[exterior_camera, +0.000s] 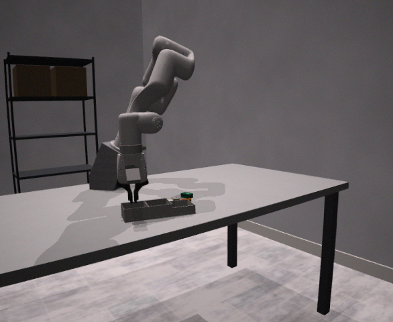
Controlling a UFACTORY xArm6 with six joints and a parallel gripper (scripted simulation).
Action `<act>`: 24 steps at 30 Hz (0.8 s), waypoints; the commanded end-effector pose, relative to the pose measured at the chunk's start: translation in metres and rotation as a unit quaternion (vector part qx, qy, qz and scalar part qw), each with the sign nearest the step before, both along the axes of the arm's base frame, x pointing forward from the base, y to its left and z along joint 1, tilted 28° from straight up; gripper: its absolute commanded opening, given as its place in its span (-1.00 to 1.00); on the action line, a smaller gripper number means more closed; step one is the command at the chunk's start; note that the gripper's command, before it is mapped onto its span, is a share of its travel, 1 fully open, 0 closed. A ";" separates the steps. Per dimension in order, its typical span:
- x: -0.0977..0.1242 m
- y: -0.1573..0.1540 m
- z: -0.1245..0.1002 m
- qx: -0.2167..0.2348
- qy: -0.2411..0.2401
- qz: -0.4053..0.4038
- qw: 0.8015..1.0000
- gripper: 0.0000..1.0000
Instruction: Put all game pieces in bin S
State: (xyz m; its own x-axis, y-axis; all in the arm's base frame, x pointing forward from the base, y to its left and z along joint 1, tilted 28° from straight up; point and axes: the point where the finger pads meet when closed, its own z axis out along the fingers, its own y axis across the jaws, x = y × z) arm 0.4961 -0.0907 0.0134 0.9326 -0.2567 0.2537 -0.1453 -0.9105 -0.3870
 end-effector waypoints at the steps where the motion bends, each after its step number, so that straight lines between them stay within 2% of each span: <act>1: 0.005 0.002 -0.008 0.000 -0.002 0.000 1.000 -0.85; 11: 0.013 0.011 -0.031 0.000 -0.002 0.000 1.000 -0.85; 24: 0.014 0.011 -0.032 0.000 -0.002 0.000 1.000 -0.85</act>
State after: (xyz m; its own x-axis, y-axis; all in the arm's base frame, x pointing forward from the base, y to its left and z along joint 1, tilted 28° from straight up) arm 0.5088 -0.0788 -0.0197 0.9323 -0.2568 0.2545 -0.1451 -0.9104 -0.3874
